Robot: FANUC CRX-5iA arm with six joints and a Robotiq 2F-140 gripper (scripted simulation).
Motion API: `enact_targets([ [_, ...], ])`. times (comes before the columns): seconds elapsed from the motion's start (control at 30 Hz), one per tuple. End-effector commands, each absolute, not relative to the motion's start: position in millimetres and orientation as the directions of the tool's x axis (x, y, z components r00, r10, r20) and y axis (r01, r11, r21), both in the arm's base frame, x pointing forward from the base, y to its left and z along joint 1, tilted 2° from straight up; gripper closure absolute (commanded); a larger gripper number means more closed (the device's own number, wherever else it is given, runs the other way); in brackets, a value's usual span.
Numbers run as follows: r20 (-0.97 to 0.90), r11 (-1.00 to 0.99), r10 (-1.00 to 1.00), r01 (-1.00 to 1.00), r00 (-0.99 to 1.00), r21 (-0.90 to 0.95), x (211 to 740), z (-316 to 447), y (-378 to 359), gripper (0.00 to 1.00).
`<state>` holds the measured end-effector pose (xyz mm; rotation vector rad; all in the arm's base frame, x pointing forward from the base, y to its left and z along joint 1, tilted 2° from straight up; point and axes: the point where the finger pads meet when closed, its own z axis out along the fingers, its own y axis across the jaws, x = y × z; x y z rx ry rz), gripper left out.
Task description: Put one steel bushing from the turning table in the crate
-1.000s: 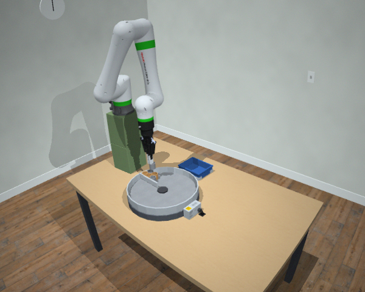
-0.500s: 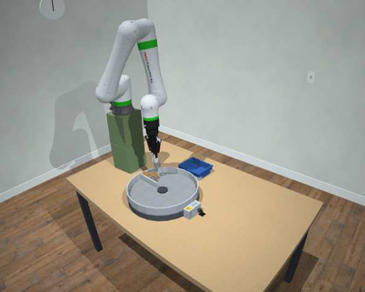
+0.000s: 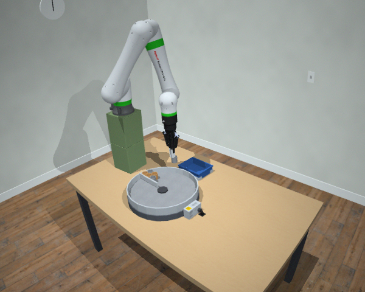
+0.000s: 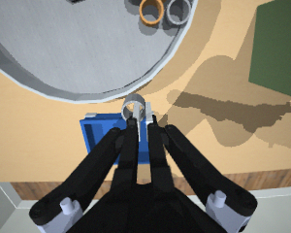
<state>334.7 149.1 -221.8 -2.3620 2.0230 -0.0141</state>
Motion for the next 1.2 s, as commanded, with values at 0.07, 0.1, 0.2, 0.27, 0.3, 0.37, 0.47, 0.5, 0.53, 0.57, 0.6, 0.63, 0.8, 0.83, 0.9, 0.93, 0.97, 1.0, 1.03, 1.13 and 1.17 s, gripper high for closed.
enact_targets([
  [0.07, -0.003, -0.152, -0.988, -0.988, 0.152, -0.032, 347.8, -222.1, 211.0, 1.00],
  [0.1, -0.003, -0.152, -0.988, -0.988, 0.152, -0.032, 347.8, -222.1, 211.0, 1.00],
  [0.2, -0.003, -0.152, -0.988, -0.988, 0.152, -0.032, 352.5, -221.8, 234.3, 1.00],
  [0.27, -0.003, -0.152, -0.988, -0.988, 0.152, -0.032, 356.5, -221.5, 253.6, 1.00],
  [0.3, -0.003, -0.152, -0.988, -0.988, 0.152, -0.032, 358.2, -221.3, 261.9, 1.00],
  [0.37, -0.003, -0.152, -0.988, -0.988, 0.152, -0.032, 361.0, -221.1, 275.4, 1.00],
  [0.47, -0.003, -0.152, -0.988, -0.988, 0.152, -0.032, 363.8, -220.9, 289.0, 1.00],
  [0.5, -0.003, -0.152, -0.988, -0.988, 0.152, -0.032, 364.4, -220.9, 291.9, 1.00],
  [0.53, -0.003, -0.152, -0.988, -0.988, 0.152, -0.032, 364.9, -220.8, 294.0, 1.00],
  [0.57, -0.003, -0.152, -0.988, -0.988, 0.152, -0.032, 365.2, -220.8, 295.5, 1.00],
  [0.6, -0.003, -0.152, -0.988, -0.988, 0.152, -0.032, 365.3, -220.8, 296.4, 1.00],
  [0.63, -0.003, -0.152, -0.988, -0.988, 0.152, -0.032, 365.4, -220.8, 296.9, 1.00],
  [0.8, -0.003, -0.152, -0.988, -0.988, 0.152, -0.032, 365.5, -220.8, 297.1, 1.00],
  [0.83, -0.003, -0.152, -0.988, -0.988, 0.152, -0.032, 365.5, -220.8, 297.1, 1.00],
  [0.9, -0.003, -0.152, -0.988, -0.988, 0.152, -0.032, 365.5, -220.8, 297.1, 1.00],
  [0.93, -0.003, -0.152, -0.988, -0.988, 0.152, -0.032, 365.5, -220.8, 297.1, 1.00],
  [0.97, -0.003, -0.152, -0.988, -0.988, 0.152, -0.032, 365.5, -220.8, 297.1, 1.00],
  [1.0, -0.003, -0.152, -0.988, -0.988, 0.152, -0.032, 365.5, -220.8, 297.1, 1.00],
  [1.03, -0.003, -0.152, -0.988, -0.988, 0.152, -0.032, 365.5, -220.8, 297.1, 1.00],
  [1.13, -0.003, -0.152, -0.988, -0.988, 0.152, -0.032, 365.5, -220.8, 297.1, 1.00],
  [1.17, -0.003, -0.152, -0.988, -0.988, 0.152, -0.032, 365.5, -220.8, 297.1, 1.00],
])
